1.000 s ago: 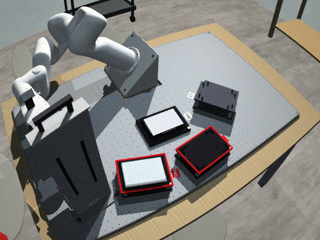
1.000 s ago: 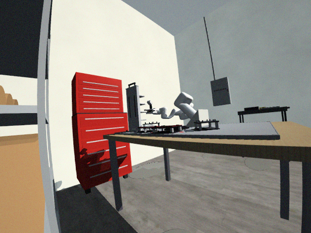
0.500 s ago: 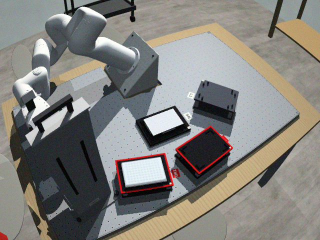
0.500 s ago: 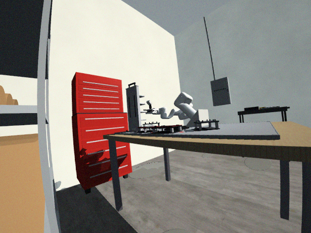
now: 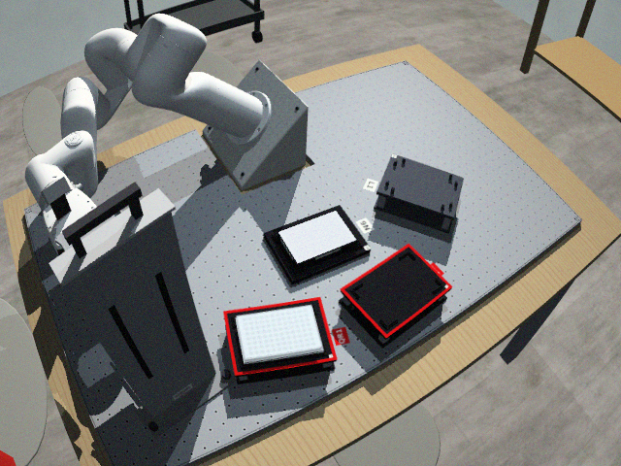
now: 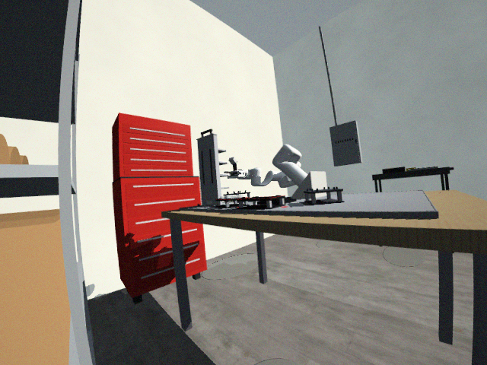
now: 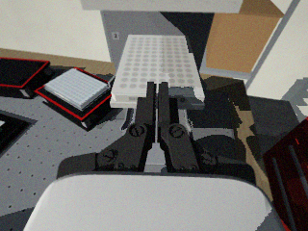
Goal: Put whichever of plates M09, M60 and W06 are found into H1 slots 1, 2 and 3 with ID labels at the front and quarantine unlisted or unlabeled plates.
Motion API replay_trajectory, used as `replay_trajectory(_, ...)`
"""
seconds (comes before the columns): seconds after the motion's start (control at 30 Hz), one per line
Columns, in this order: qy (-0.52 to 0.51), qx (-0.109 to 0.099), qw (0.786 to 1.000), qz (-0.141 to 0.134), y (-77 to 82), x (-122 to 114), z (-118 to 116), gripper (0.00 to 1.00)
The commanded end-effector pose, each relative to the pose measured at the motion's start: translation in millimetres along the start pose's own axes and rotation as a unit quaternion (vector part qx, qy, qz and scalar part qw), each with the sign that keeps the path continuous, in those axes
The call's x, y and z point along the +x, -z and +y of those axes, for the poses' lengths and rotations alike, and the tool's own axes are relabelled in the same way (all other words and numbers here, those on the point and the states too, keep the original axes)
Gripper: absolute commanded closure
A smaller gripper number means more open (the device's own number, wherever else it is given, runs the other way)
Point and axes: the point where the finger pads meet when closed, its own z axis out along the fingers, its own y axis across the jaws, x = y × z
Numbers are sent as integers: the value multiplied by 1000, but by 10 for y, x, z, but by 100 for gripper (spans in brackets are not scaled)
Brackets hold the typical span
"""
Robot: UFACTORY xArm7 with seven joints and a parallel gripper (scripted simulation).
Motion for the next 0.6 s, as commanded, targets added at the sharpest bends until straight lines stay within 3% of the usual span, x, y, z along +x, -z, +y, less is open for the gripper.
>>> replay_trajectory(0.0, 1, 0, 1000, 0, -4, 8, -2, 100)
replay_trajectory(0.57, 1, 0, 1000, 0, 45, 8, -2, 100)
